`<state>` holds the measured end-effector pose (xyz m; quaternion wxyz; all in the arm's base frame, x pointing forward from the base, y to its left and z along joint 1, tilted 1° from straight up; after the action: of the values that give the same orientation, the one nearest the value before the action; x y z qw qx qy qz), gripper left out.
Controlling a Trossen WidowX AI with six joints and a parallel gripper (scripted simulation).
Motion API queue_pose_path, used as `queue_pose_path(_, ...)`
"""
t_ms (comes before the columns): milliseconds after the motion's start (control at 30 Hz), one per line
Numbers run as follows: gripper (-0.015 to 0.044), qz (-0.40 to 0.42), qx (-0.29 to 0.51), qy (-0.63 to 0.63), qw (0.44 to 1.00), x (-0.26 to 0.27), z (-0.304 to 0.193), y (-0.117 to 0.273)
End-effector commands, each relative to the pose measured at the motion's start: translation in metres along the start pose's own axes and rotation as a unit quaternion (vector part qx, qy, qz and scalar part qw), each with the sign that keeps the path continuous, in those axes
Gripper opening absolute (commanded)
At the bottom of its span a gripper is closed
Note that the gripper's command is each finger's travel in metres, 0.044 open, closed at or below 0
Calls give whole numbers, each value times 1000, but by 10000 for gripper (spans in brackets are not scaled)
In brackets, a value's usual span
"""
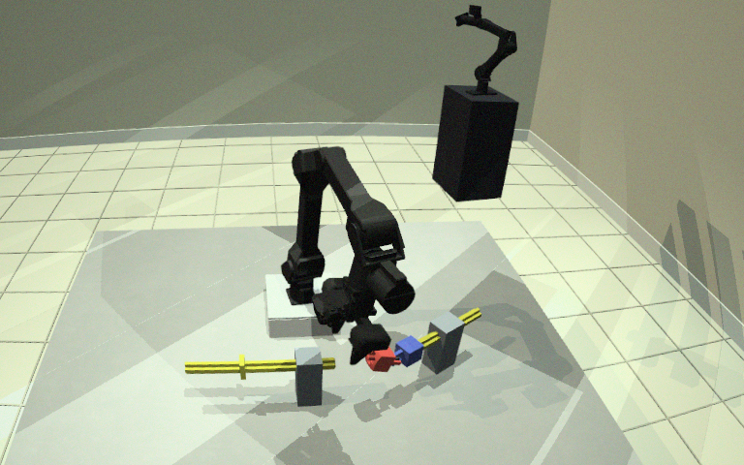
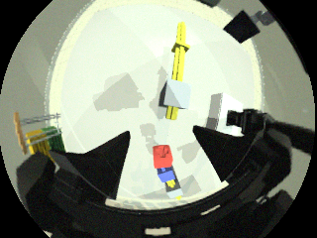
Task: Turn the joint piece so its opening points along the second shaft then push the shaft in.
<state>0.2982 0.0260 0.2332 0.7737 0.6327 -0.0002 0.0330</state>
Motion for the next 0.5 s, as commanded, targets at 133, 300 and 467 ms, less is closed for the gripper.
queue_pose_path(133, 440, -3, -3, -2, 1000, 0, -7, -34)
queue_pose_path(300, 440, -3, -3, -2, 1000, -2, -11, -54)
queue_pose_path(467, 440, -3, -3, -2, 1000, -2, -14, -56)
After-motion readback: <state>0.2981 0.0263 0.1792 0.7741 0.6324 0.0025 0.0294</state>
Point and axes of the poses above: the point midway between the two fingers, 35 mm back from their tips, its own y axis back along the fingers, its own x axis across the jaws, z = x × y, the point moved 9 cm from there along y, back along the fingers
